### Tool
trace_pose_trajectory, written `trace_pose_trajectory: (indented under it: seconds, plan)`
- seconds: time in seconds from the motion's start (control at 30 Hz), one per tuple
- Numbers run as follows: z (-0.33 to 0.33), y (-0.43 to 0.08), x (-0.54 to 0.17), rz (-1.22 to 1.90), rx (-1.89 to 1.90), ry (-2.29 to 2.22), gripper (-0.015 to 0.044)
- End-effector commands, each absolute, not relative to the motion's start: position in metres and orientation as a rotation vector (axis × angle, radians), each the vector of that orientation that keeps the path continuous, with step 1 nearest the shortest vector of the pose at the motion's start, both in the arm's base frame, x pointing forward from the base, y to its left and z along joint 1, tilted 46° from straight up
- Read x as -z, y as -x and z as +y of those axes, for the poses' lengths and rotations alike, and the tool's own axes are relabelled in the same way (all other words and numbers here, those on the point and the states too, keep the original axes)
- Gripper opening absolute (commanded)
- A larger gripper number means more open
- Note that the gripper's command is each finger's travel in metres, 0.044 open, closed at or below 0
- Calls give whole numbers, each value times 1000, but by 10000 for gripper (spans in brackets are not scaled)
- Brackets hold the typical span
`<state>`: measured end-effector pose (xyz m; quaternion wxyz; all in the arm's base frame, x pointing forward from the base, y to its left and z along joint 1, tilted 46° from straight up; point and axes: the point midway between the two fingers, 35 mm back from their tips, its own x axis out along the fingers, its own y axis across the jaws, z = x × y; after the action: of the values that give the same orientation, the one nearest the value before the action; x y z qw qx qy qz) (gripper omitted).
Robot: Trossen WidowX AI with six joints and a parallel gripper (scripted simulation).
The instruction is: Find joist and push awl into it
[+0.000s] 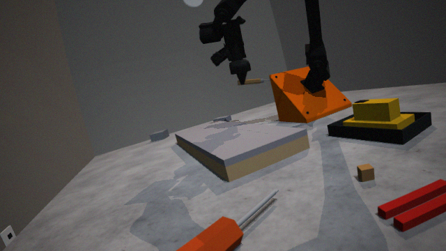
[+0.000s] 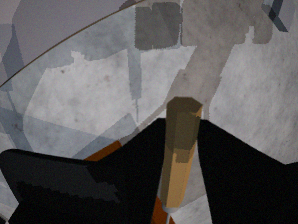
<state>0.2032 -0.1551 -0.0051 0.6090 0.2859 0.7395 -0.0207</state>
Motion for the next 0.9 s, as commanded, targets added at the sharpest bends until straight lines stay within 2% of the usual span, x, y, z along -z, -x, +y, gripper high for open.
trace_pose_trajectory:
  seconds: [0.0,0.87]
  plan:
    - [-156,-196,0,1711,162,-644,0]
    - [-172,-157,-38,1410,934,-602,0]
